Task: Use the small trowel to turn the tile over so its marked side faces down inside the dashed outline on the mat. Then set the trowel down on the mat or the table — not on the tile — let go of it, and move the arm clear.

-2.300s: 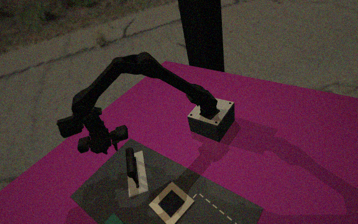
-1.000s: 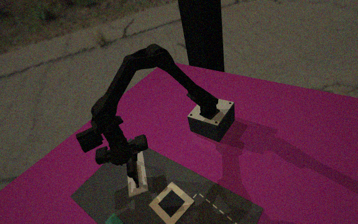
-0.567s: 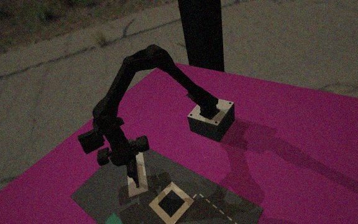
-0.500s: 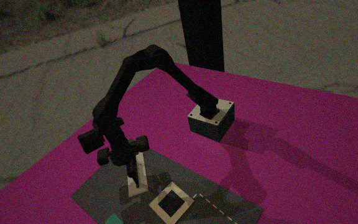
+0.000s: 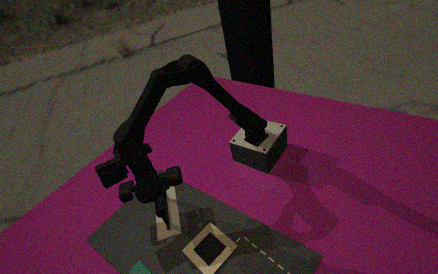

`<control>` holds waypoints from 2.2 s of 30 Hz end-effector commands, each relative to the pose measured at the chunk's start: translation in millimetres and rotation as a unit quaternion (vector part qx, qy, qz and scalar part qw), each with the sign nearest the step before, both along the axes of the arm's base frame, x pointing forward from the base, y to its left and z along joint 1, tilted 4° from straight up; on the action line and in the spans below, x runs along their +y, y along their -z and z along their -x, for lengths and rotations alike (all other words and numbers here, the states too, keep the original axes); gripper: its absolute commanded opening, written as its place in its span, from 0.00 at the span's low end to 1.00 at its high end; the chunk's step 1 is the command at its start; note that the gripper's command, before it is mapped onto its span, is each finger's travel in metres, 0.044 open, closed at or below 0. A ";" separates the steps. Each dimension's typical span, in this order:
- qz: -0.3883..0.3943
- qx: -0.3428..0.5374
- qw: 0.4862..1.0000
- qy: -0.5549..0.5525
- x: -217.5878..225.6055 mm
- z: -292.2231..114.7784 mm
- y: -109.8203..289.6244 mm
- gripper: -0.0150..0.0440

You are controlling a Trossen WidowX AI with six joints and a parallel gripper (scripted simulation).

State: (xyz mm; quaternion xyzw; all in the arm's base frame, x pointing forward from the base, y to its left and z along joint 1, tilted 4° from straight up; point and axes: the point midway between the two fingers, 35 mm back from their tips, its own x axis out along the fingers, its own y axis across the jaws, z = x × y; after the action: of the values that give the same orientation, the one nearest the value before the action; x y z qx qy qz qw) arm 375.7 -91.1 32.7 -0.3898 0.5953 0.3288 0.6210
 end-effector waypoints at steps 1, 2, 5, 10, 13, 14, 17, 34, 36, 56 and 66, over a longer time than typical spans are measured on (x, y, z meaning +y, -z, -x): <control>0.003 -0.001 1.000 -0.009 -1.2 -0.9 0.5 0.47; 0.004 -0.001 1.000 -0.021 -1.3 -0.9 0.5 0.47; 0.007 0.002 0.998 -0.065 -1.3 -0.9 0.5 0.47; 0.013 0.006 0.990 -0.138 -1.2 -0.9 0.5 0.47; 0.016 0.009 0.983 -0.181 -1.2 -0.9 0.5 0.47; 0.017 0.010 0.980 -0.196 -1.2 -0.9 0.5 0.47; 0.021 0.012 0.971 -0.239 -1.2 -0.9 0.5 0.47; 0.022 0.013 0.965 -0.260 -1.2 -0.9 0.5 0.71; 0.022 0.013 0.965 -0.260 -1.2 -0.9 0.5 0.71; 0.022 0.013 0.965 -0.260 1.9 5.1 -42.0 0.71; 0.024 0.008 0.965 -0.260 2.6 5.0 -55.5 0.76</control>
State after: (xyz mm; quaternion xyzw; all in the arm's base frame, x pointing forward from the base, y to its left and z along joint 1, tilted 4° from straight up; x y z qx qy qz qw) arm 370.1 -88.8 77.3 -0.5404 0.4881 0.4713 0.4976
